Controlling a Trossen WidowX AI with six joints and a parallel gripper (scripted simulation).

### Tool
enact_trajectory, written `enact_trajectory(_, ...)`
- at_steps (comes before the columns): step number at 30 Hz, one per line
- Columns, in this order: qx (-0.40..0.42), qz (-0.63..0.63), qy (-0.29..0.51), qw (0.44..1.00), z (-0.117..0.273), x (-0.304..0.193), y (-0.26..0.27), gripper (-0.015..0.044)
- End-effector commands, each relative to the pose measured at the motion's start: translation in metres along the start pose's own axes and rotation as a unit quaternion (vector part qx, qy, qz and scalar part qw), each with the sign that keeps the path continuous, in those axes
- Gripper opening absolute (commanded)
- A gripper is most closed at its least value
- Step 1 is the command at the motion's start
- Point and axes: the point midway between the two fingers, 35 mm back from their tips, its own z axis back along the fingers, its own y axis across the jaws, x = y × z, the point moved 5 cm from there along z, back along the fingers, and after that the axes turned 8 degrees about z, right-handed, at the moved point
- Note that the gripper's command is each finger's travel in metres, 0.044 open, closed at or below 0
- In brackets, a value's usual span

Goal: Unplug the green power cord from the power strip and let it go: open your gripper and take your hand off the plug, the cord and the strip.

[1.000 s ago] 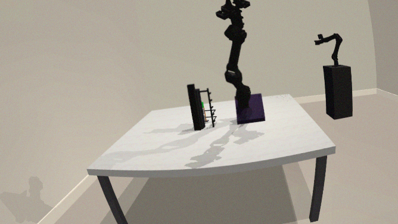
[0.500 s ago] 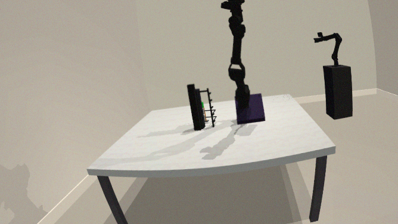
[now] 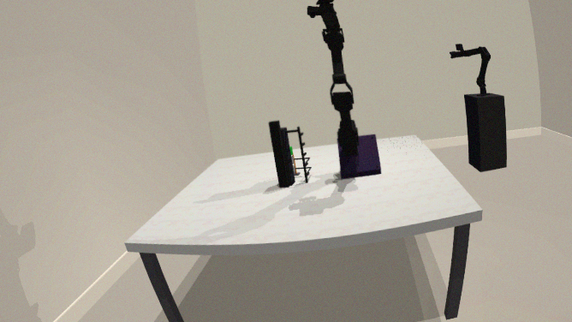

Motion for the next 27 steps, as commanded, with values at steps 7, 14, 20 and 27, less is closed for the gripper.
enact_trajectory(7, 0.174, -0.176, -0.067, 0.967, -0.004, 0.06, 0.109, 0.016)
enact_trajectory(14, 0.345, -0.336, -0.075, 0.873, 0.019, 0.119, 0.194, 0.016)
enact_trajectory(20, 0.487, -0.436, -0.045, 0.756, 0.06, 0.174, 0.254, 0.016)
enact_trajectory(27, 0.635, -0.496, 0.032, 0.591, 0.127, 0.234, 0.306, 0.016)
